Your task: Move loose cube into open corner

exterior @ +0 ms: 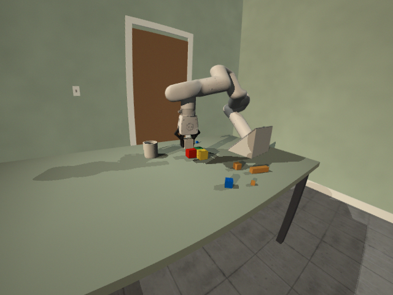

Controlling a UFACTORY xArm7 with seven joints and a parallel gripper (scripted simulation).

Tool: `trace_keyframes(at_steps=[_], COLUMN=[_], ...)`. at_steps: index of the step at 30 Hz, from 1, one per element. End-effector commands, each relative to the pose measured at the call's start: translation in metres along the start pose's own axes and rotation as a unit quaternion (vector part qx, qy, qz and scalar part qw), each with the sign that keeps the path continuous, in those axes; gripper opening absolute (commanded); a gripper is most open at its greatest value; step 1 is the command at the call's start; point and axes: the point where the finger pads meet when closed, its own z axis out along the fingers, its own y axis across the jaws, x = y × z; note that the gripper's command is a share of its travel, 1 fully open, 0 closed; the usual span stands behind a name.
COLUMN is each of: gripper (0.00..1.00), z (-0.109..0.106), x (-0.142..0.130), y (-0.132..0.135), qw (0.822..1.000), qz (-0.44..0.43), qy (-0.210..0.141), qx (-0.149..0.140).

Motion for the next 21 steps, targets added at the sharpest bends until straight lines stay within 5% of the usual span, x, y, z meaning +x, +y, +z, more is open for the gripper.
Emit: trace_keyframes(at_steps=[1,21], gripper=[0.00,0.00], z=[-0.0016,0.0072], x=[-0.0001,-0.0002], y=[-0.0008,-0.0009], qw=[1.000,1.000], qz=[0.000,0.000], qy=[0.000,0.000], qx=[0.002,0.002])
